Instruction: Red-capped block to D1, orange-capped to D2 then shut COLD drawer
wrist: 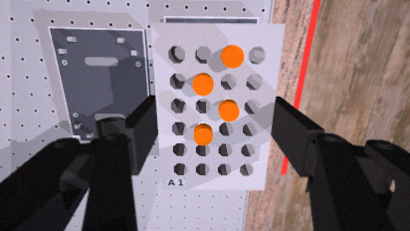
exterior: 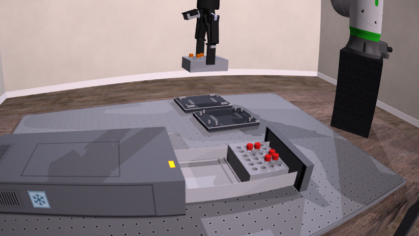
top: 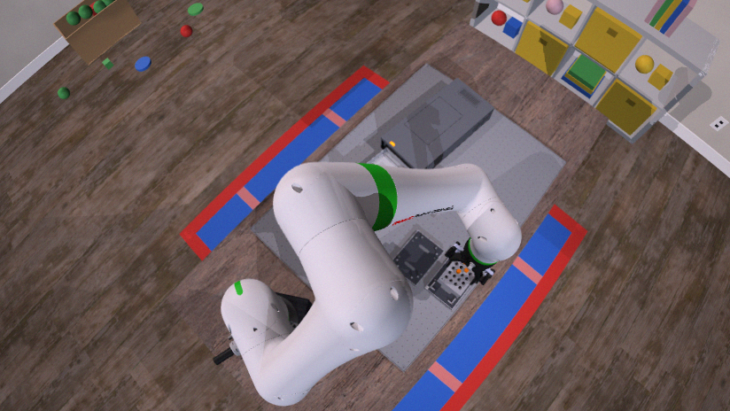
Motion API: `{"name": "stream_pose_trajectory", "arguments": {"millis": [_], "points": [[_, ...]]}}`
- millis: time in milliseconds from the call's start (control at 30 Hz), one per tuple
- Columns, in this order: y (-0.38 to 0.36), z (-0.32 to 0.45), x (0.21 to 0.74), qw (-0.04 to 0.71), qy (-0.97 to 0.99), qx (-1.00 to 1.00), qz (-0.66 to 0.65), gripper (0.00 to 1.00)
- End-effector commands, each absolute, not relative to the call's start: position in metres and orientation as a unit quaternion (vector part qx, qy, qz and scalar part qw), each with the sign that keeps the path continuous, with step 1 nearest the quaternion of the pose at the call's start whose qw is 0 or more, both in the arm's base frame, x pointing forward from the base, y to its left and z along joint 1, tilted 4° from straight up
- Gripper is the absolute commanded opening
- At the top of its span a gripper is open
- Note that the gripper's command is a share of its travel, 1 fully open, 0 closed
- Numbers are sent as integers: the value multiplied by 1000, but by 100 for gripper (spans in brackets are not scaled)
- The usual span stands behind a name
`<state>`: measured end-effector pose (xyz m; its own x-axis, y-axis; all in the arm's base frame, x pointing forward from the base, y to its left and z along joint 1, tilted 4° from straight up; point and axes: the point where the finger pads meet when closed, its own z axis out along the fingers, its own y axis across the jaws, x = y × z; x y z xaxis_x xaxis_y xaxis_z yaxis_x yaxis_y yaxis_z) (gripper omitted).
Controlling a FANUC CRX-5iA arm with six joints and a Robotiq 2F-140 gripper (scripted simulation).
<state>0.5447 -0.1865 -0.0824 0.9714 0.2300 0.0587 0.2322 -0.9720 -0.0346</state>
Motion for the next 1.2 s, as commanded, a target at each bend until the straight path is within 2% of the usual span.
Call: {"name": "stream_pose_trajectory", "arguments": {"millis": [0,467,1167], "points": [[-187,-81,545,20,-117,-993,-28,10],[-187,-81,545,20,-117,-993,-28,10],[-184,-142,549,20,-117,-993,-28,10]]}}
